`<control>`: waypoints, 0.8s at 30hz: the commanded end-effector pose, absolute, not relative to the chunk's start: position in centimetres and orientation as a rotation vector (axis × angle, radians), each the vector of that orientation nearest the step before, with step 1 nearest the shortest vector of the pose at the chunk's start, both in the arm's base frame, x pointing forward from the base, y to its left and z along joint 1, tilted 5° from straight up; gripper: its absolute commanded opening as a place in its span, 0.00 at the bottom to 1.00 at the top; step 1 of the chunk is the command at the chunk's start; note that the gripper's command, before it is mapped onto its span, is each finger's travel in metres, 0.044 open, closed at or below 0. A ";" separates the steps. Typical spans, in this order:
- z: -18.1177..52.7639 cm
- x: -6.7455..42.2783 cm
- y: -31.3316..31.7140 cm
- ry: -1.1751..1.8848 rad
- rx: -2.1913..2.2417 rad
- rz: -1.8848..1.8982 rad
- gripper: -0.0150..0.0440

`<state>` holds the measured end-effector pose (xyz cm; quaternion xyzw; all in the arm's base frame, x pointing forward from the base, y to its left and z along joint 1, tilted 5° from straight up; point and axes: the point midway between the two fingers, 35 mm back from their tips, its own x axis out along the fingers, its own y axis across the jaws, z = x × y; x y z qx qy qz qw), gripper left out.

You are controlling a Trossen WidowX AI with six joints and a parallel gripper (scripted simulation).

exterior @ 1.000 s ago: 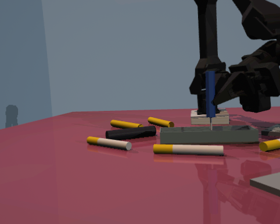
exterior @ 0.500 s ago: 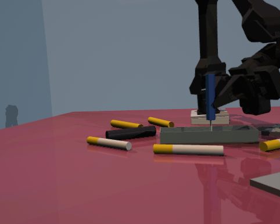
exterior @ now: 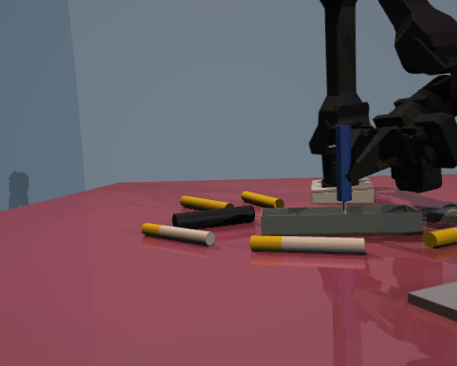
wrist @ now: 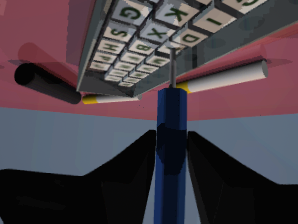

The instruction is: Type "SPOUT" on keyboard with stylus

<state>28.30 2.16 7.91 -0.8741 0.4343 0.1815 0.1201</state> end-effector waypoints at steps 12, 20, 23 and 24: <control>7.9 28.3 2.1 1.270 -2.557 0.537 0.39; 11.1 28.0 2.3 1.269 -2.557 0.537 0.39; 11.5 28.0 2.3 1.269 -2.557 0.537 0.39; 11.5 28.0 2.3 1.269 -2.557 0.537 0.39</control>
